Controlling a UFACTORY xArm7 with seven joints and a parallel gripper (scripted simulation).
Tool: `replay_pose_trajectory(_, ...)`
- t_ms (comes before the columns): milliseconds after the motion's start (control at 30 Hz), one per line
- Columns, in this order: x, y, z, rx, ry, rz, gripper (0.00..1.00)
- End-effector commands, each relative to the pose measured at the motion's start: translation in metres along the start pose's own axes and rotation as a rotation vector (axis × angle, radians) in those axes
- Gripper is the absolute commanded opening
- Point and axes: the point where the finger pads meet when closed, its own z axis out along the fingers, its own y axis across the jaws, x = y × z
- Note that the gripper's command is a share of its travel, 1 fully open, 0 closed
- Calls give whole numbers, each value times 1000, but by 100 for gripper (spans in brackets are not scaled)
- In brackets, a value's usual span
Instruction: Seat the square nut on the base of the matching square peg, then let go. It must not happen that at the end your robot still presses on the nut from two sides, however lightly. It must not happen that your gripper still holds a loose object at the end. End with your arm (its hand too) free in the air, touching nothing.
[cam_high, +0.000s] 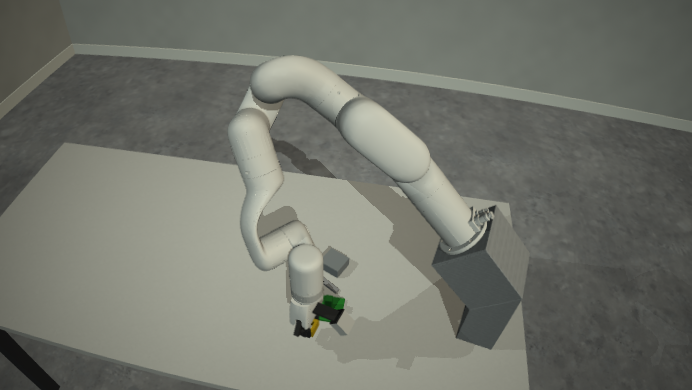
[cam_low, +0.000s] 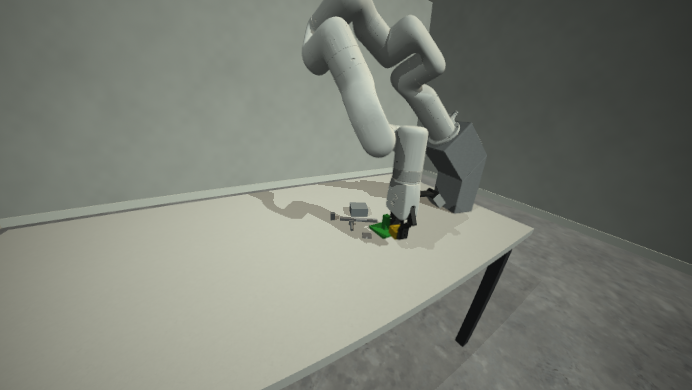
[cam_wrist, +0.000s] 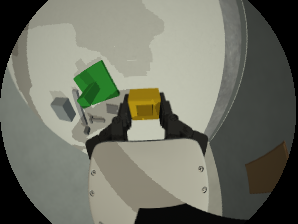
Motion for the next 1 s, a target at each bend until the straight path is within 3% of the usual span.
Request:
replay_pose_trajectory(0,-6,2,-2,-2,-12,5,0)
replay_pose_trajectory(167,-6,2,-3,-2,-12,5,0)
replay_pose_trajectory(300,-5,0,-21,-3,-12,5,0)
replay_pose_trajectory(600,-5,-8,-21,-2,-15,-15,0)
replay_pose_trajectory(967,11,-97,-24,0,-13,-240,0)
